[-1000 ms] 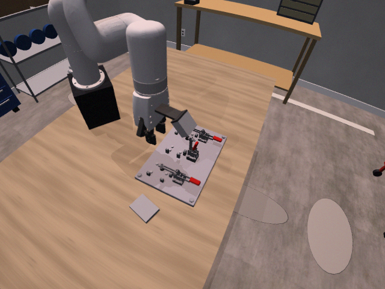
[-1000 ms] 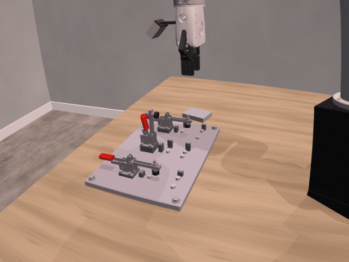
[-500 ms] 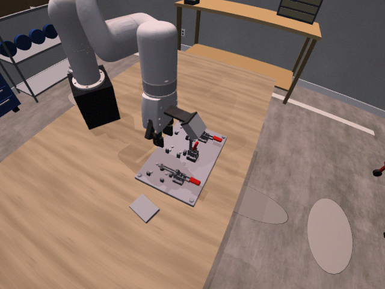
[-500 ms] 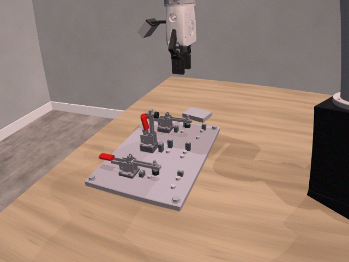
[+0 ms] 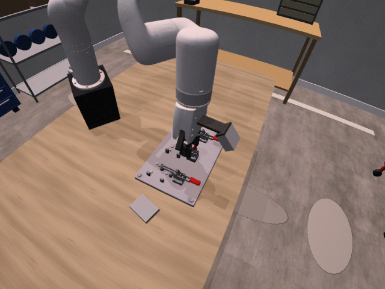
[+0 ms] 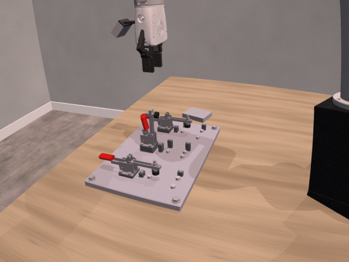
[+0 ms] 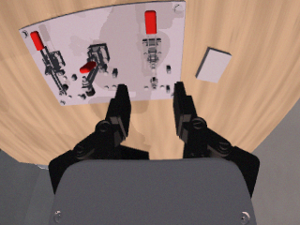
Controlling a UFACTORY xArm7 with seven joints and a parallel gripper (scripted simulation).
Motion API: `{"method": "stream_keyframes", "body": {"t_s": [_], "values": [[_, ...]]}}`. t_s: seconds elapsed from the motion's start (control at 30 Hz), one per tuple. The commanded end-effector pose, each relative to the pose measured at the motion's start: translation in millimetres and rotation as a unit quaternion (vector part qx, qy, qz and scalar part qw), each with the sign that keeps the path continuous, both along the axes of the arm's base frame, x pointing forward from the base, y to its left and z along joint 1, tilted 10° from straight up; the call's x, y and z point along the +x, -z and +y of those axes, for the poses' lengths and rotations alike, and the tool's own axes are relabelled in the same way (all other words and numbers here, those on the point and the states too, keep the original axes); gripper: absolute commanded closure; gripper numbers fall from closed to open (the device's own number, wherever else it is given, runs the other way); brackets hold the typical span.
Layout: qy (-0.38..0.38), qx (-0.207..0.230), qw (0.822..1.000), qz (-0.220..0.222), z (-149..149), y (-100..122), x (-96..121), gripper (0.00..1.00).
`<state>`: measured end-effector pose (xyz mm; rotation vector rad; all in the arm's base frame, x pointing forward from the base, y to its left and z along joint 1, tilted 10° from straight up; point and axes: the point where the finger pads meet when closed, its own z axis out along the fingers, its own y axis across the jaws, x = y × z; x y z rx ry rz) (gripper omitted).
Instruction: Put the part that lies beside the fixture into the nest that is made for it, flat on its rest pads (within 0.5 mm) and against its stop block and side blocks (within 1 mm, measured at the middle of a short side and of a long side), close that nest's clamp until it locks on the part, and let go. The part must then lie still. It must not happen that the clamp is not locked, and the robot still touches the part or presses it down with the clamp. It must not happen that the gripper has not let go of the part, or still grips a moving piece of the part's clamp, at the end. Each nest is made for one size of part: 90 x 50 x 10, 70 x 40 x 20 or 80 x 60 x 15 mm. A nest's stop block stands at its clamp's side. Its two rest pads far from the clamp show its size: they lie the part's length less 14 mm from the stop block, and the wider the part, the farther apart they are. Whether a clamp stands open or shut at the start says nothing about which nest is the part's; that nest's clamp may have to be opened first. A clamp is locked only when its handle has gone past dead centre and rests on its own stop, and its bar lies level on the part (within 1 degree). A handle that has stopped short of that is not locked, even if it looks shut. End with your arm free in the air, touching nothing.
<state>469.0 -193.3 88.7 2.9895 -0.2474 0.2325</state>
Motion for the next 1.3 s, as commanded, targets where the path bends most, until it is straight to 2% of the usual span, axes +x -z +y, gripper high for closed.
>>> {"method": "stream_keyframes", "body": {"t_s": [0.0,0.43,0.8,1.27], "values": [[-0.001,0.014,1.0,0.007,-9,-3,26,0.53],[-0.001,0.014,1.0,0.007,-10,-1,29,0.53],[-0.001,0.014,1.0,0.007,-13,23,32,0.53],[-0.001,0.014,1.0,0.007,-21,91,41,0.53]]}}
